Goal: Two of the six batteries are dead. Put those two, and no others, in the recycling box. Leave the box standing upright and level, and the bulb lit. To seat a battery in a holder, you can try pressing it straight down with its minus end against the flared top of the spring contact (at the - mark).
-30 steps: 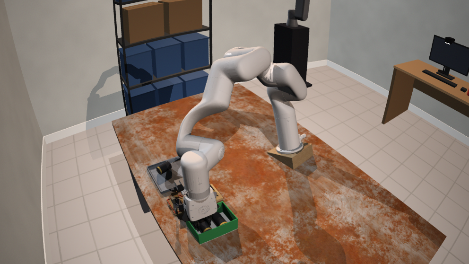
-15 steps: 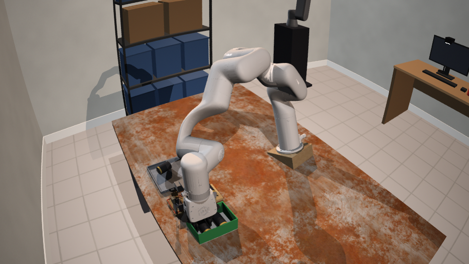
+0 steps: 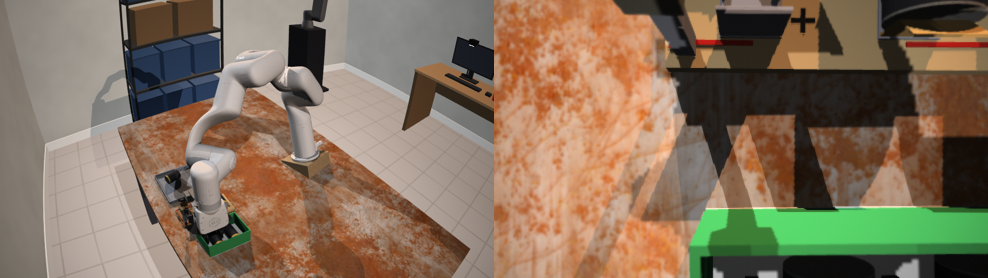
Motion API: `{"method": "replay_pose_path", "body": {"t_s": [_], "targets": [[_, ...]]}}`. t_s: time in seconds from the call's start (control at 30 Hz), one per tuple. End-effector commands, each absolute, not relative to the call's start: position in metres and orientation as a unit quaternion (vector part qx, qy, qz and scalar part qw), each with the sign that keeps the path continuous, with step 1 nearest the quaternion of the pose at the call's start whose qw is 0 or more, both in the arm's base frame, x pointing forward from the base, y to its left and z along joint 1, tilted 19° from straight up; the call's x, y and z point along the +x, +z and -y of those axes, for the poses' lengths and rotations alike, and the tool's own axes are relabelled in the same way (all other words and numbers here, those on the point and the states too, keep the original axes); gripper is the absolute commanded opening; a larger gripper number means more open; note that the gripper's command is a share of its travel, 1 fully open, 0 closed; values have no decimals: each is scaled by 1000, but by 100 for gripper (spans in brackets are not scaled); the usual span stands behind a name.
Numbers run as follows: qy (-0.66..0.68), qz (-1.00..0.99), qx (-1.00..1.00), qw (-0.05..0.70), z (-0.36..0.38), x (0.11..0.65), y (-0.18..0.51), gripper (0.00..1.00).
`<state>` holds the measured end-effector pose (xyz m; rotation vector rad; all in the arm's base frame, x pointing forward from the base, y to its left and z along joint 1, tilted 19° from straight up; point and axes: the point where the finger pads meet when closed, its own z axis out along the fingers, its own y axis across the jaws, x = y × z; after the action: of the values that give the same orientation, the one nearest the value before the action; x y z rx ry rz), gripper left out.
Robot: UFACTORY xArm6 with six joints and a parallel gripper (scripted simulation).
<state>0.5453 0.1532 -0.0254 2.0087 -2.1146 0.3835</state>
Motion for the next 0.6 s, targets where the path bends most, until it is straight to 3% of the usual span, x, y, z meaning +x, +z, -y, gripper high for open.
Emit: {"method": "replay_pose_path", "body": {"t_s": [0.0,0.57], "targets": [[131,715,680,97,-154,547,-23,51],[131,715,680,97,-165,546,9,51]]}}
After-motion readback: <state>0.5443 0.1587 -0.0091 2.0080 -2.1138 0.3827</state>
